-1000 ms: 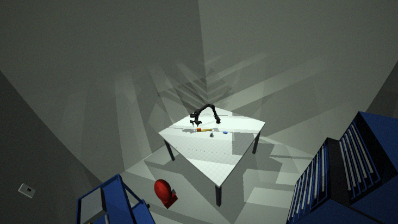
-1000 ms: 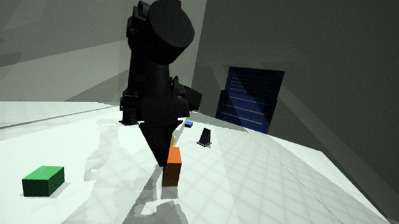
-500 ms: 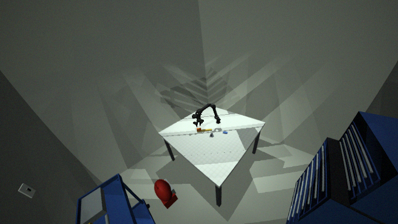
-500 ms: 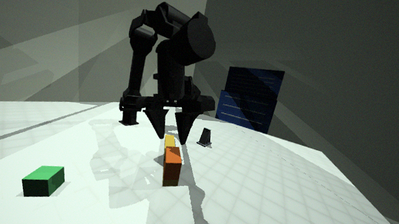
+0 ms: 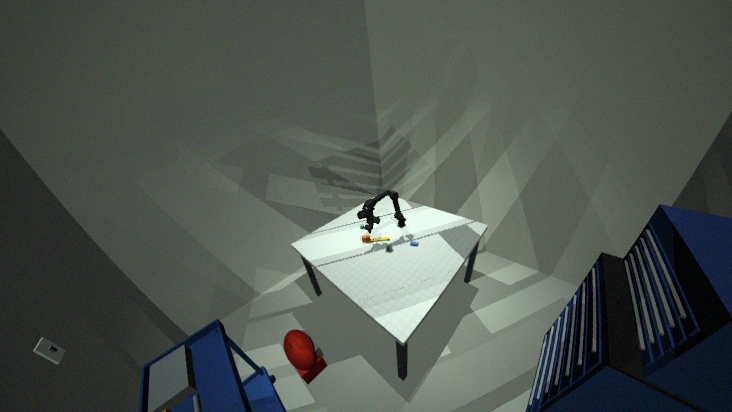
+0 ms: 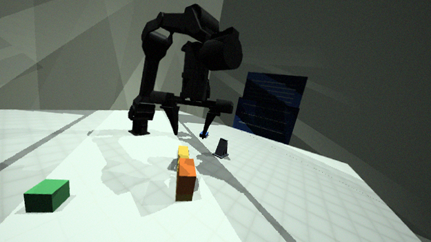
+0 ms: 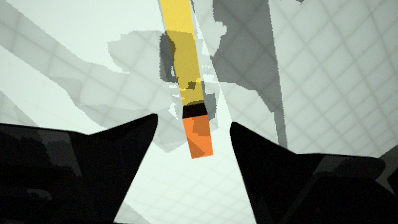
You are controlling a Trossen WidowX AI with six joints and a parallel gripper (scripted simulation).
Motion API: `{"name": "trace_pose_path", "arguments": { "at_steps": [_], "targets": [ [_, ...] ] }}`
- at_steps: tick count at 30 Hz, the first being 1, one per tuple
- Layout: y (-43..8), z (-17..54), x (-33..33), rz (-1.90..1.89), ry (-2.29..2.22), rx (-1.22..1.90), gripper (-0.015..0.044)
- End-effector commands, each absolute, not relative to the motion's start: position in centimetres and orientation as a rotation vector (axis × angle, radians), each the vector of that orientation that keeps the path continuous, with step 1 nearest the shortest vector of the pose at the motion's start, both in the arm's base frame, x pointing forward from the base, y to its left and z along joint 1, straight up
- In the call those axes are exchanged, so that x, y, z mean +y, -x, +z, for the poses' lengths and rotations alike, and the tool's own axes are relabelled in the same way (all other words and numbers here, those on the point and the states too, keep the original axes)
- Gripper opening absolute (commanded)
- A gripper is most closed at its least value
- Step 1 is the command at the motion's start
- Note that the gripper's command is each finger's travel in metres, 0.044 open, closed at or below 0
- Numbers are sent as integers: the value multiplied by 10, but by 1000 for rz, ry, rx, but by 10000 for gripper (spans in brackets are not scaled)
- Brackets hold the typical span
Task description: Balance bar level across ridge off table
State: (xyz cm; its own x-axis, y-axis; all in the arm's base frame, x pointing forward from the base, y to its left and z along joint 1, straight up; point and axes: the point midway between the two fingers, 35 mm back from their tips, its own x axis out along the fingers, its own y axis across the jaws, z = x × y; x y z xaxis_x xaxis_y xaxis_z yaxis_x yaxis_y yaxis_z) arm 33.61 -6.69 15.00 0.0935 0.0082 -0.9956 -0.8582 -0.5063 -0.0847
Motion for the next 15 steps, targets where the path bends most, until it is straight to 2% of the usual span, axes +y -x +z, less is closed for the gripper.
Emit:
{"name": "trace_pose_path", "arguments": {
  "at_steps": [1,5,15],
  "targets": [
    [-328,157,-58,1627,1734,779,315],
    [-320,161,-49,1740,1798,707,315],
    [-322,145,-49,1745,1802,703,315]
  ]
}}
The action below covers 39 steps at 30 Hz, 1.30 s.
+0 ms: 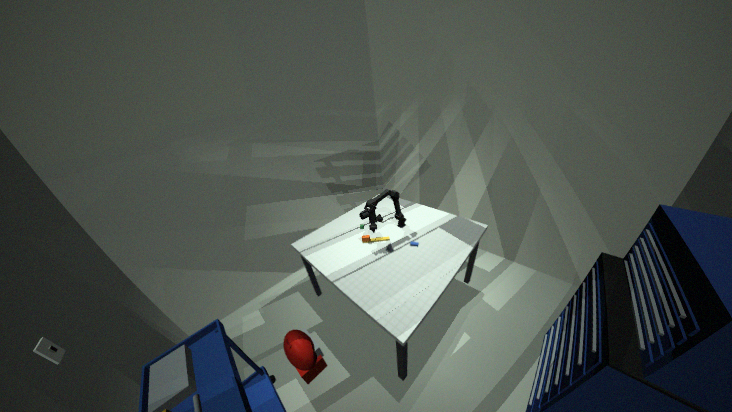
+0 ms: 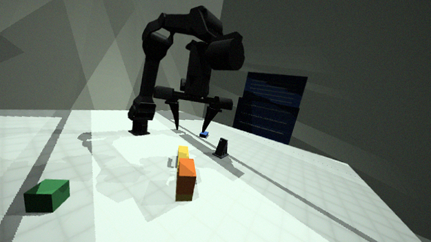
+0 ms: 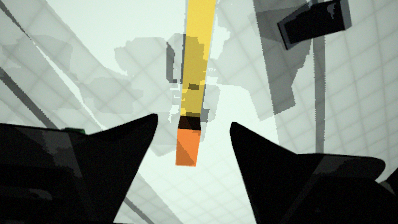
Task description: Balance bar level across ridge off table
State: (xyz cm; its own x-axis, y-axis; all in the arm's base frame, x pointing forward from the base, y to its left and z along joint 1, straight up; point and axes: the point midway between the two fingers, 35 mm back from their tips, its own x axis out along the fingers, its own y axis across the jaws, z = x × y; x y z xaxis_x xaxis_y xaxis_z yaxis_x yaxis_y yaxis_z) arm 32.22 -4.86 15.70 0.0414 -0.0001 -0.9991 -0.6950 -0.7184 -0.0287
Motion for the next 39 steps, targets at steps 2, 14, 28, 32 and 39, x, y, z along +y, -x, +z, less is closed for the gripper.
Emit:
{"name": "trace_pose_path", "arguments": {
  "at_steps": [2,14,28,32,39],
  "targets": [
    [-323,132,-49,1745,1802,703,315],
    [-322,75,-49,1746,1802,703,315],
    [-322,58,-49,1746,1801,703,315],
    [-322,51,-49,1746,1801,703,315],
    [-322,49,-49,1746,1801,703,315]
  ]
}}
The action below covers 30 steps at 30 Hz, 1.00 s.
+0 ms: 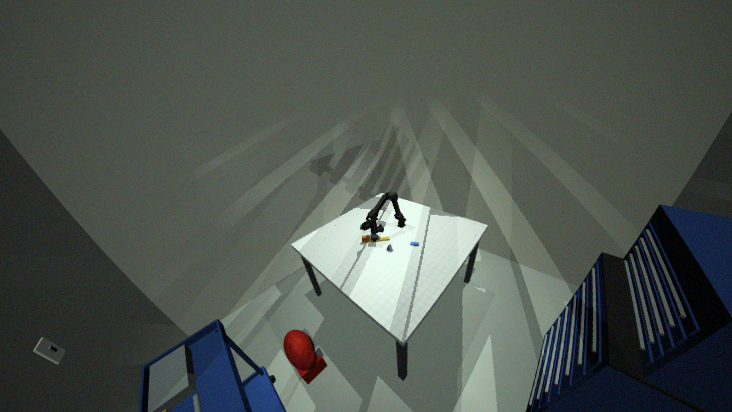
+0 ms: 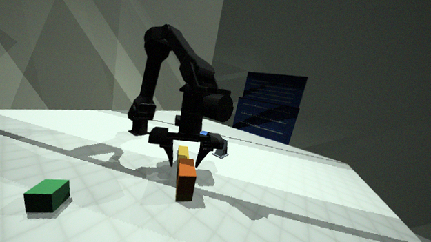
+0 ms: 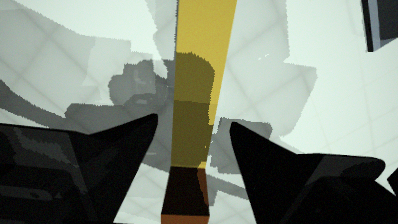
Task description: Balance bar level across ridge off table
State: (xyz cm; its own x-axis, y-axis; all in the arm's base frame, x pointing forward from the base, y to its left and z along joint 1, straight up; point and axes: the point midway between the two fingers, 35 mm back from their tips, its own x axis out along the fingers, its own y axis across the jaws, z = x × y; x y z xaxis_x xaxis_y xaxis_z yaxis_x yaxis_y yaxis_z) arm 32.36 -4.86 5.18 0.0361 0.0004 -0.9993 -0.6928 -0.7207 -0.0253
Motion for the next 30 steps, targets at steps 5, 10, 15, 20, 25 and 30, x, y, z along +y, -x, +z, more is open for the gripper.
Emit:
{"name": "trace_pose_path", "arguments": {
  "at_steps": [5,10,15,20,25,30],
  "targets": [
    [-322,49,-49,1746,1801,703,315],
    [-322,49,-49,1746,1801,703,315],
    [-322,50,-48,1742,1795,700,210],
    [-322,50,-48,1742,1795,700,137],
    [-322,50,-48,1742,1795,700,104],
    [-324,58,-49,1742,1796,701,0]
  ]
}}
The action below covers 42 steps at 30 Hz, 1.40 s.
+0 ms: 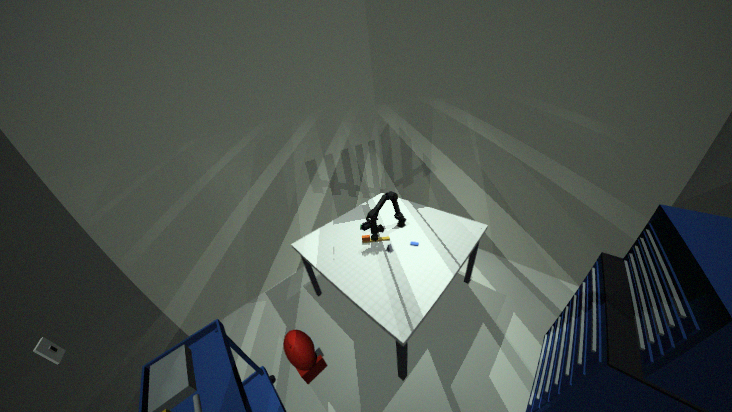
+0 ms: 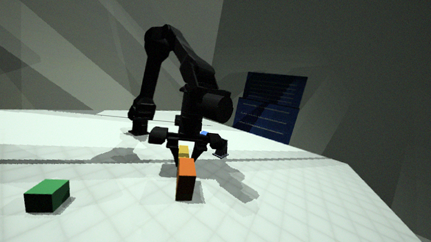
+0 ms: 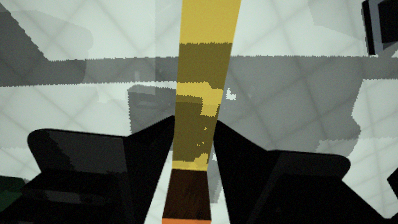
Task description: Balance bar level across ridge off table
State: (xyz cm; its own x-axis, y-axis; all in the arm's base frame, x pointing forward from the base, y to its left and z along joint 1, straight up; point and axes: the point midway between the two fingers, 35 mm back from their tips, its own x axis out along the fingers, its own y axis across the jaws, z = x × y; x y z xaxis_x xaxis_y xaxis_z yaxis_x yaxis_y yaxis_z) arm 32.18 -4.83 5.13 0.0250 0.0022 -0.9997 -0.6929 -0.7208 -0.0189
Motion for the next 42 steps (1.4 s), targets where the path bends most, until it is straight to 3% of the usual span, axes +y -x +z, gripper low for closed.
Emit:
{"name": "trace_pose_path", "arguments": {
  "at_steps": [1,42],
  "targets": [
    [-324,61,-49,1742,1796,701,0],
    [-319,164,-49,1746,1802,703,0]
  ]
}}
